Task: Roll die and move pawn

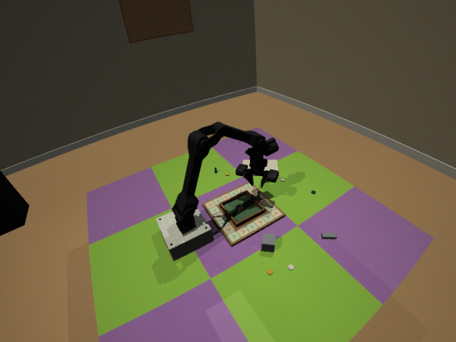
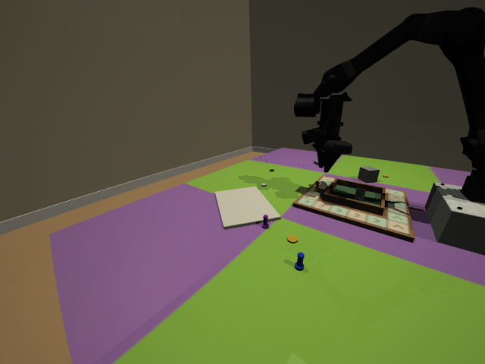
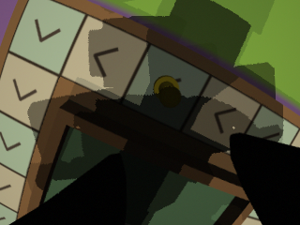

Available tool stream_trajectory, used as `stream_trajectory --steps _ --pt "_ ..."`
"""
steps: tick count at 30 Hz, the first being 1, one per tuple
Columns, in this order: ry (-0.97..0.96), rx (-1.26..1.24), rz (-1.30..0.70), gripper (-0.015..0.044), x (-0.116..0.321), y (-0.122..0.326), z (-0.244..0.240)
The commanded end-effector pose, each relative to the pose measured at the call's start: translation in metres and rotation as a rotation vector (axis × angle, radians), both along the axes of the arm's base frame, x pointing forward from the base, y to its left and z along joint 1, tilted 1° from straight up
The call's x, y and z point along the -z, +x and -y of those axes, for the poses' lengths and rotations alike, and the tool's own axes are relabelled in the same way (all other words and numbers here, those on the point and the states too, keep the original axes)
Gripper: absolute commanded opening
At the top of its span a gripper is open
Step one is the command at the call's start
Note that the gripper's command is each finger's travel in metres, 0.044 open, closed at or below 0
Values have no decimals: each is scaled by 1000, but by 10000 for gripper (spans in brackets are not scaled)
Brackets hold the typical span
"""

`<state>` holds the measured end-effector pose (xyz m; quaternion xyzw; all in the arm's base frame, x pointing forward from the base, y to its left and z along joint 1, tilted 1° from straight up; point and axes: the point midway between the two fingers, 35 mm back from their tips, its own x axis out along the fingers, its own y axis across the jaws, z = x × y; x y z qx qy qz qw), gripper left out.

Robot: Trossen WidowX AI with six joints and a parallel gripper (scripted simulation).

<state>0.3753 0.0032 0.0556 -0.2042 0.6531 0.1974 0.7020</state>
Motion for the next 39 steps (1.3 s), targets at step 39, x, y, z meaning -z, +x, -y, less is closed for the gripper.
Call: stream_trajectory --steps 39 --pt "-12 -101 -21 200 65 16 -4"
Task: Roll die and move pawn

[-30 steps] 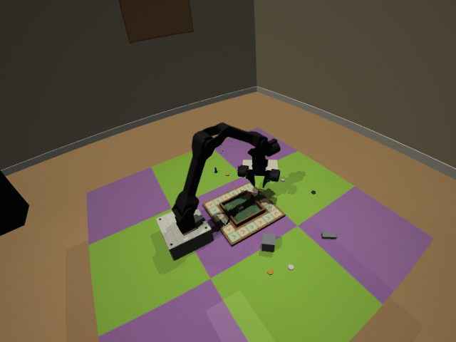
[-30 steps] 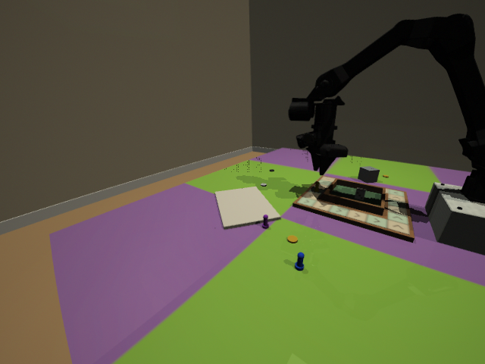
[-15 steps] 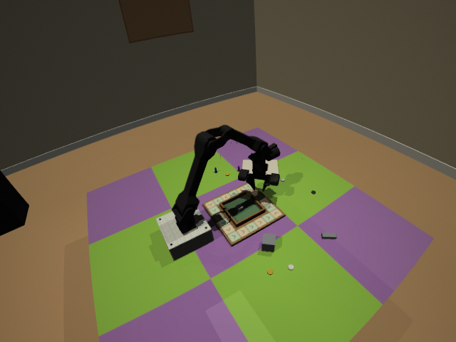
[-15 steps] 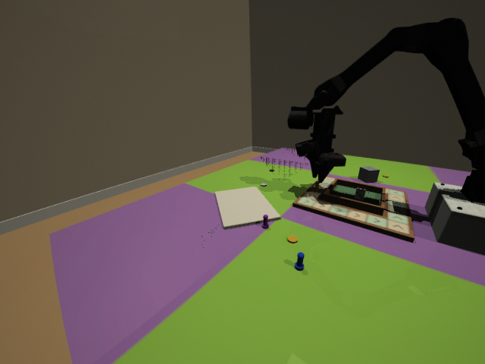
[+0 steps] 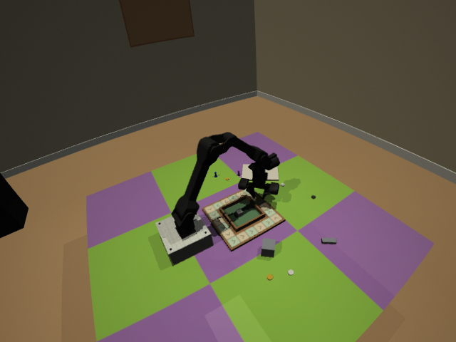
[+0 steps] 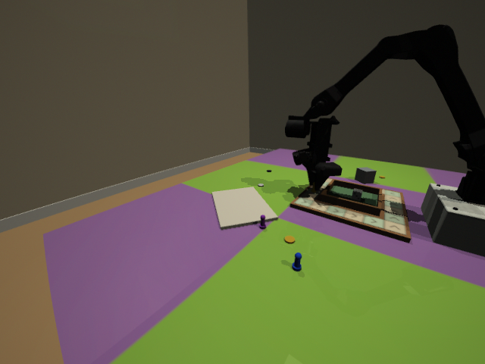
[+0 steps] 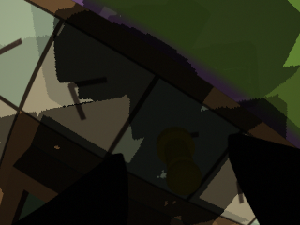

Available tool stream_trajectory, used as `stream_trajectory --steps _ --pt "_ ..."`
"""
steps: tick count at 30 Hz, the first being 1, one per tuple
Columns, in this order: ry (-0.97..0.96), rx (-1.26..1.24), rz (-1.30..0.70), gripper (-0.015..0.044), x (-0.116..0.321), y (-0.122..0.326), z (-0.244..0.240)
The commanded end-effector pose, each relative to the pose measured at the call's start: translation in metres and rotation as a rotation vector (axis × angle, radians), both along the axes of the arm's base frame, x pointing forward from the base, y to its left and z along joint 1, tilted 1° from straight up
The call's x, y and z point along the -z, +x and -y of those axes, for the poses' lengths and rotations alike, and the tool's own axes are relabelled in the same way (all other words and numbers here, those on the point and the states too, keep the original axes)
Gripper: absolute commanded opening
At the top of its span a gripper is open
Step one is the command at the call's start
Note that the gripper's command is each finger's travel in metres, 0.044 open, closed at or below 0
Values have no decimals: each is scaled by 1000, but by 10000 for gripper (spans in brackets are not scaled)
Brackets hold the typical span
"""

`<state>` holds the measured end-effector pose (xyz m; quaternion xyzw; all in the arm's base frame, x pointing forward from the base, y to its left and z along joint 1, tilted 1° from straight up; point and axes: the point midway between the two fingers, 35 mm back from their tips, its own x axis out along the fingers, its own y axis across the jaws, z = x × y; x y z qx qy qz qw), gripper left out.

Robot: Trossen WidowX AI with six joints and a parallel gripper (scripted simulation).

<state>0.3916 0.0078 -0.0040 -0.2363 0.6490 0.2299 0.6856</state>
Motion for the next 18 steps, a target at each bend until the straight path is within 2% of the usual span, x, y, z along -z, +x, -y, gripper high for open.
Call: stream_trajectory --steps 1,6,18 --pt "-4 -6 -4 200 5 -1 0" --pt "-4 -6 -4 69 5 -1 0" --pt "-4 -6 -4 0 4 0 1"
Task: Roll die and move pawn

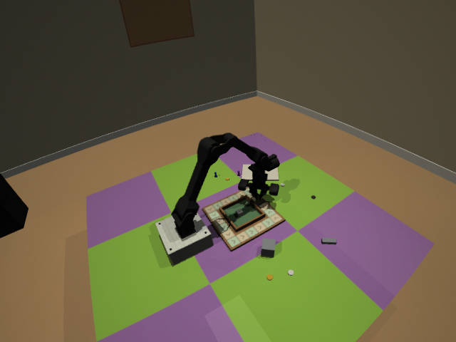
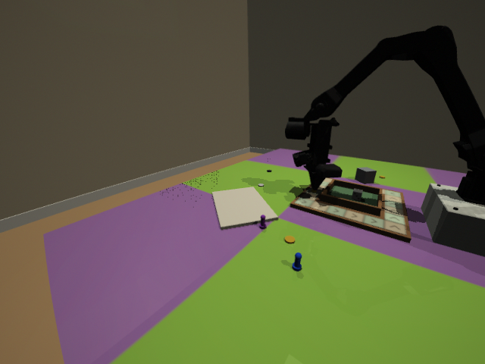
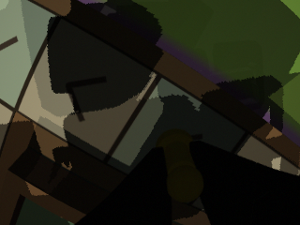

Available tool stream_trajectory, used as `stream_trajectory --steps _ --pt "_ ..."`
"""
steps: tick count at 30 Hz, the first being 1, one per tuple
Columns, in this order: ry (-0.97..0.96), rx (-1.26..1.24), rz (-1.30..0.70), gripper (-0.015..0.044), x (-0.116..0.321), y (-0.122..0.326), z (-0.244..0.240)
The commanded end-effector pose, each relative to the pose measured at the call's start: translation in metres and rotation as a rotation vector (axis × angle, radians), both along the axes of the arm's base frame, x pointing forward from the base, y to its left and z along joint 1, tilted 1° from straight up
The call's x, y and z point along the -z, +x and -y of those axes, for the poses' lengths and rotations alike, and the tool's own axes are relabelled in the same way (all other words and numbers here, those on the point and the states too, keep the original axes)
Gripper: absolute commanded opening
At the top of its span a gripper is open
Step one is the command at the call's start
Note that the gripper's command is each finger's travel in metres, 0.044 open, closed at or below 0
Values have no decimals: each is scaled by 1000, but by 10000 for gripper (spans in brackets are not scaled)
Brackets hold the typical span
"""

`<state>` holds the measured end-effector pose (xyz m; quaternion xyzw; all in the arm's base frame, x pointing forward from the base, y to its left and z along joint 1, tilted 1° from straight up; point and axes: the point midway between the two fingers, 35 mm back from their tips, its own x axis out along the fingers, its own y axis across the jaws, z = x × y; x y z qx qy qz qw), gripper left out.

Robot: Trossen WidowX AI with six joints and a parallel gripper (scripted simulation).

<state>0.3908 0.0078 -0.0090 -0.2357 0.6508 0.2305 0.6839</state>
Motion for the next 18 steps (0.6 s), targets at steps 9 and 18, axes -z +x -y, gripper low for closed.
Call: stream_trajectory --steps 9,18 --pt "-4 -7 3 0 -59 4 1" --pt "-4 -6 2 0 -122 -5 2"
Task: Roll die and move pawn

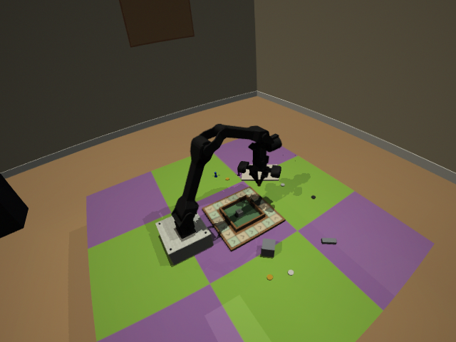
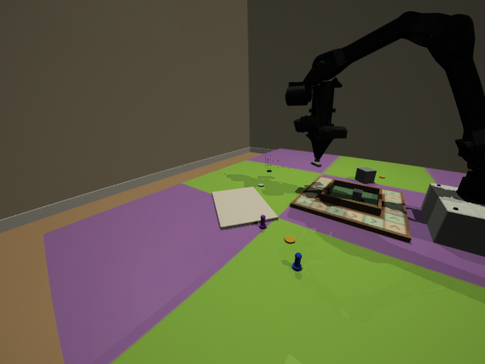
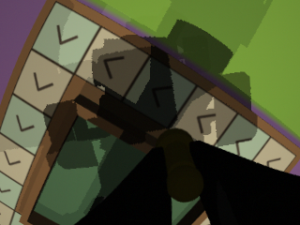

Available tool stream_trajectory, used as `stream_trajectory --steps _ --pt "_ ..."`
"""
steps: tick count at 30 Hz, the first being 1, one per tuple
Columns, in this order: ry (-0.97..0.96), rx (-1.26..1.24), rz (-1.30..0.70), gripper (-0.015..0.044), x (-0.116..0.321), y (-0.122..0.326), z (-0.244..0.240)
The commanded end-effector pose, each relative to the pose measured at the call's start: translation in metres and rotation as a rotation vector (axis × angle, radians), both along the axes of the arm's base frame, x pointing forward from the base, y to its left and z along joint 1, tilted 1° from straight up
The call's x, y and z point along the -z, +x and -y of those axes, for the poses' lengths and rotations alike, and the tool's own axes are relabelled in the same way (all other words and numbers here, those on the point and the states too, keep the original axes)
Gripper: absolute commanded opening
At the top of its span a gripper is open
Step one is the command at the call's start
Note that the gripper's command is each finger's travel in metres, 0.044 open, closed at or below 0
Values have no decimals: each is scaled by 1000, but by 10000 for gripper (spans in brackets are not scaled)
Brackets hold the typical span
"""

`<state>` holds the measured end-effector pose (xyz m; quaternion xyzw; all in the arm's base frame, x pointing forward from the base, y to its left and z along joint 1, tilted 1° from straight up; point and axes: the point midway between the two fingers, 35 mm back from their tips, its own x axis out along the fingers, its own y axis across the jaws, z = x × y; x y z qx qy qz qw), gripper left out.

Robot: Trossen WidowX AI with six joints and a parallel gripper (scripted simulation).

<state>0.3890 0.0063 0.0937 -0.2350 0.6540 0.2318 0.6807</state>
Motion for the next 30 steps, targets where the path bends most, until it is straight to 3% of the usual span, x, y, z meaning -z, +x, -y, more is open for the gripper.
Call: stream_trajectory --steps 1,6,17,30 --pt "-4 -5 11 0 -23 -4 1" --pt "-4 -5 11 0 -20 -3 -2" --pt "1 -5 11 0 51 1 -45" --pt "1 -5 11 0 88 3 -46"
